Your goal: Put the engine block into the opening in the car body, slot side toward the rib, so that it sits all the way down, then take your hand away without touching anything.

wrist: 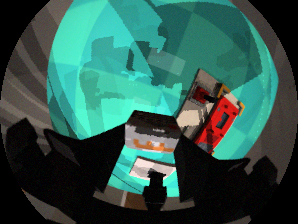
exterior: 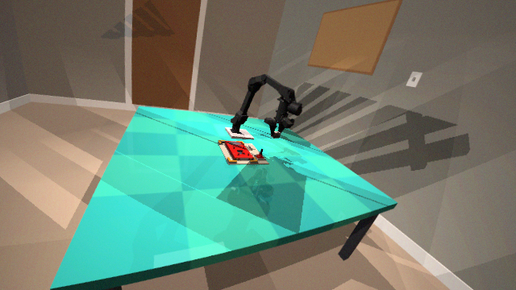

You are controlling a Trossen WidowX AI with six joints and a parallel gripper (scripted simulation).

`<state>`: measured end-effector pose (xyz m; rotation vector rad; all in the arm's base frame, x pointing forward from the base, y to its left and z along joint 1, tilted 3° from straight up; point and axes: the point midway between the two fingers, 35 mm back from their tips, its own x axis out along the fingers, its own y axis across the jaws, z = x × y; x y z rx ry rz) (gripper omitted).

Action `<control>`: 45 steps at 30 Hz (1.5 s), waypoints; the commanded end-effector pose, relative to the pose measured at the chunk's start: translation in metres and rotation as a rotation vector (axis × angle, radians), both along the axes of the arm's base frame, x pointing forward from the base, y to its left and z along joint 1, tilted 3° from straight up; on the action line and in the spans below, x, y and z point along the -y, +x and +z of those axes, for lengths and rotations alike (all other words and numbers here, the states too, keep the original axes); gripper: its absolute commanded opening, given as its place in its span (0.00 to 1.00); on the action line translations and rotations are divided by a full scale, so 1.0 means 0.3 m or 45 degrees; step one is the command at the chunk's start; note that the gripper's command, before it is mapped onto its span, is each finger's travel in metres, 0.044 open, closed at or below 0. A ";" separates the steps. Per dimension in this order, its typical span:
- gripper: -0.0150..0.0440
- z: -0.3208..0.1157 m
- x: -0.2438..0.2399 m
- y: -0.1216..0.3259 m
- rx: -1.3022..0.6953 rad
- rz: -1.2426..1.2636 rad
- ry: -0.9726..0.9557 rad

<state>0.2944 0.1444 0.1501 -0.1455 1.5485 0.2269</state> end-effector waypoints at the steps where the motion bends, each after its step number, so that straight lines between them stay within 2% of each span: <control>1: 0.25 -0.003 0.000 0.000 0.010 0.154 -0.001; 9: 0.25 -0.006 0.000 0.000 0.028 0.507 -0.004; 18: 0.25 -0.044 -0.002 0.000 0.039 0.699 -0.006; 45: 0.25 -0.212 -0.011 0.001 0.039 0.705 -0.006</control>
